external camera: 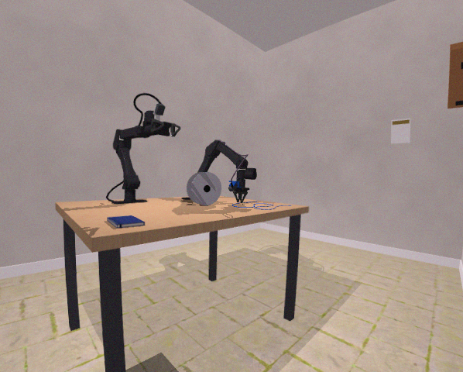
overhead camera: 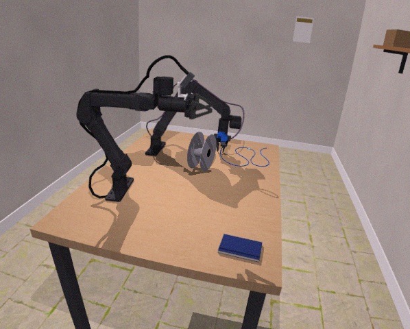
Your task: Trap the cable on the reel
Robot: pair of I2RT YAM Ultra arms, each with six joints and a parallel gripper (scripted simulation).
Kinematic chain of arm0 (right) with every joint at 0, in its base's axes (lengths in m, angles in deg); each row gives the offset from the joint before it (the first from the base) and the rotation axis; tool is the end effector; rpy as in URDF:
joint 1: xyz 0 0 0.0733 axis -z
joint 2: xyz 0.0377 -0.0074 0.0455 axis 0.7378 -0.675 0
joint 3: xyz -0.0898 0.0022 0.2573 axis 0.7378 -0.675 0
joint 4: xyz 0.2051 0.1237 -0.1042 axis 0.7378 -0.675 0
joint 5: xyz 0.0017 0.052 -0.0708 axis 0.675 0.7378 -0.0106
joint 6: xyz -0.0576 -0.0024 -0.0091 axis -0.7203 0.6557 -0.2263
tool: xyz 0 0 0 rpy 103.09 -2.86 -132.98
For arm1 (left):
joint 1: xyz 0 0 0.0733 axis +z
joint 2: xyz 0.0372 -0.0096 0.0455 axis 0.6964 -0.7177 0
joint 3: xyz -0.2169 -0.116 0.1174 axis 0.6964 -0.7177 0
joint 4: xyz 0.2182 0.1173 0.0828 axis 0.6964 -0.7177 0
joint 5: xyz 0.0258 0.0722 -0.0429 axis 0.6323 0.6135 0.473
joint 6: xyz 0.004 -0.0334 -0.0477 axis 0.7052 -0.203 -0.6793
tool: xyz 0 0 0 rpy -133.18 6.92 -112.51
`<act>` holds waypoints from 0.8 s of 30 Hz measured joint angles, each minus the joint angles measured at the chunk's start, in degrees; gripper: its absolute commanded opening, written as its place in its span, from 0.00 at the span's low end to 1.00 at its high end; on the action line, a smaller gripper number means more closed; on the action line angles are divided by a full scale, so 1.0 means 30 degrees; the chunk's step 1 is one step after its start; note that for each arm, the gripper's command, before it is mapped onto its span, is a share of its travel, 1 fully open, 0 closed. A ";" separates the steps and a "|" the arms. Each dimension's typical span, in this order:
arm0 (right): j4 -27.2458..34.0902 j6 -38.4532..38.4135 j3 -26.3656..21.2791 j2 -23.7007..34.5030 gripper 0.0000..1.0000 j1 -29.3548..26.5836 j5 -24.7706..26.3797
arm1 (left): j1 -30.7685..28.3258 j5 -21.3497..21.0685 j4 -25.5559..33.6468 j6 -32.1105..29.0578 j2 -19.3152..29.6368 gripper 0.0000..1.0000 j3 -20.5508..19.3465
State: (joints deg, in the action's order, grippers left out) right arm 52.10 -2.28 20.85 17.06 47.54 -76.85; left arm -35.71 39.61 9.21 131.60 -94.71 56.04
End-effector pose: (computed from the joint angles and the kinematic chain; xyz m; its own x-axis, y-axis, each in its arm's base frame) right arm 0.2457 0.0010 0.4049 -0.0104 0.0006 -0.9999 -0.0014 1.0000 0.0006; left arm 0.3872 0.0585 0.1483 0.0434 0.9991 -0.0031 0.9988 -0.0434 -0.0212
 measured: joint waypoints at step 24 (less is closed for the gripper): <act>0.0000 0.0000 0.0000 0.0000 1.00 0.0000 0.0000 | 0.0000 0.0000 0.0138 0.0000 0.0211 0.30 -0.0168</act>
State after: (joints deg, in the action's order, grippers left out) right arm 52.10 -2.28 20.85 17.06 47.54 -76.85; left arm -35.71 39.61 9.63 131.60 -94.07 55.54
